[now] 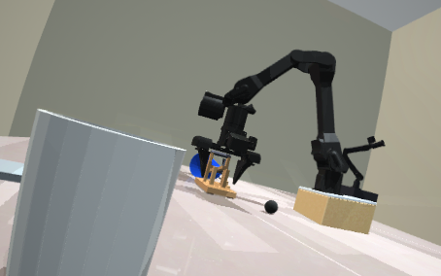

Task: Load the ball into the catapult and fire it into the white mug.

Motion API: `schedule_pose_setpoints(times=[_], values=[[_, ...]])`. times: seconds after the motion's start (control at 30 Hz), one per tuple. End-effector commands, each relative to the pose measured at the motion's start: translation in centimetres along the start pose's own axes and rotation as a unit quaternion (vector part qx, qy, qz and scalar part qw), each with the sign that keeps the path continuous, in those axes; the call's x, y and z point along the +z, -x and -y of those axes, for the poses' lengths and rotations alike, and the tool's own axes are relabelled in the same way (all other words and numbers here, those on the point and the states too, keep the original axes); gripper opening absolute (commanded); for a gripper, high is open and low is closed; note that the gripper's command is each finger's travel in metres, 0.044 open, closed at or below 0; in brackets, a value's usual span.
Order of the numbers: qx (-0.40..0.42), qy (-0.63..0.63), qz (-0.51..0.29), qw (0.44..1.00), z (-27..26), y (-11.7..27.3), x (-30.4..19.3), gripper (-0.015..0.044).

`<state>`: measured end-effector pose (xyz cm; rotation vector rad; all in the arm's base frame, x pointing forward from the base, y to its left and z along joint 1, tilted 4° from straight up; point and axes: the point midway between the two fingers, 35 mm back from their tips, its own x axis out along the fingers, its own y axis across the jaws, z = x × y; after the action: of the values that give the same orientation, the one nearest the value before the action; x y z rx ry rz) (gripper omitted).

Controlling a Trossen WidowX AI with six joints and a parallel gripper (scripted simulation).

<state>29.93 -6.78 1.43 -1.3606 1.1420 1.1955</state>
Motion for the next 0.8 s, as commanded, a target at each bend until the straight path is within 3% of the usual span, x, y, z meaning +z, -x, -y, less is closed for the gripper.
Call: schedule_pose_setpoints(times=[0.0, 0.3, 0.53, 0.7, 0.77], values=[[0.000, 0.000, 0.000, 1.000, 0.0, 0.0, 0.0, 0.0414], [0.000, 0.000, 0.000, 1.000, 0.0, 0.0, 0.0, 0.0177], [0.000, 0.000, 0.000, 1.000, 0.0, 0.0, 0.0, 0.0131], [0.003, 0.000, 0.000, 1.000, -0.1, 4.7, 0.0, 0.0000], [0.004, 0.000, 0.000, 1.000, -0.1, 5.0, 0.0, 0.0000]])
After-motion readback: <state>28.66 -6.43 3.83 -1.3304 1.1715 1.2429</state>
